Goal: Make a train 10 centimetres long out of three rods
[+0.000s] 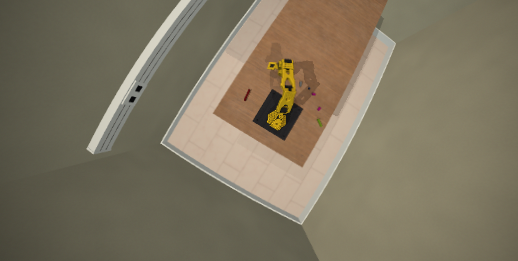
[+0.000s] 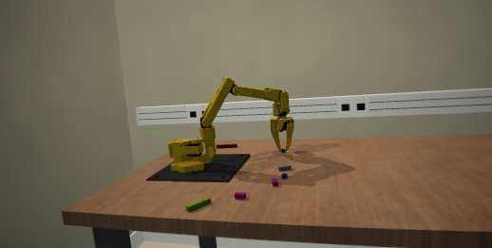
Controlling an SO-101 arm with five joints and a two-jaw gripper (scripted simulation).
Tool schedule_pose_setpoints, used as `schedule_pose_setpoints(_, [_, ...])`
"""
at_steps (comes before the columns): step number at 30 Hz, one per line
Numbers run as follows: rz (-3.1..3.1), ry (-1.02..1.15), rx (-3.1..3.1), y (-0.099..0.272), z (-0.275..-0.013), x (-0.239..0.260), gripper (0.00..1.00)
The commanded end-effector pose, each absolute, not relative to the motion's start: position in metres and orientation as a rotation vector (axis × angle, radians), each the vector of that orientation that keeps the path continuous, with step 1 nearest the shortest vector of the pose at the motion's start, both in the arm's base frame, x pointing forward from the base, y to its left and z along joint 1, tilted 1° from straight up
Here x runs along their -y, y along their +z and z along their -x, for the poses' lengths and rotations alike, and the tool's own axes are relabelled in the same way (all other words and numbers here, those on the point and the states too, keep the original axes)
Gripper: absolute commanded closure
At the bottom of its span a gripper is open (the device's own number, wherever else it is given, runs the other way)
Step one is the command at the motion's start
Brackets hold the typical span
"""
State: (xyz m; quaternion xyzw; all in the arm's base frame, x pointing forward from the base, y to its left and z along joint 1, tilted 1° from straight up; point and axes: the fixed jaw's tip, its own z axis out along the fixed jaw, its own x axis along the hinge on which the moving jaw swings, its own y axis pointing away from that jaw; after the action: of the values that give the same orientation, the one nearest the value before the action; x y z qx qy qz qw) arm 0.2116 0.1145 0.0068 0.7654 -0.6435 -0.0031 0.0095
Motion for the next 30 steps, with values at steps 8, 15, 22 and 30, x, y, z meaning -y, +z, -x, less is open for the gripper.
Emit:
schedule_pose_setpoints(8, [-2.374,-0.022,2.002,0.0024,-0.2084,-0.1155,1.0])
schedule_pose_setpoints(15, [-2.374,-0.022,2.002,0.0024,-0.2085,-0.1156,1.0])
schedule_pose_setpoints(22, [-2.381,-0.017,2.007,0.0044,-0.2101,-0.1167,1.0])
schedule_pose_setpoints(30, [-2.381,-0.017,2.007,0.0044,-0.2101,-0.1167,1.0])
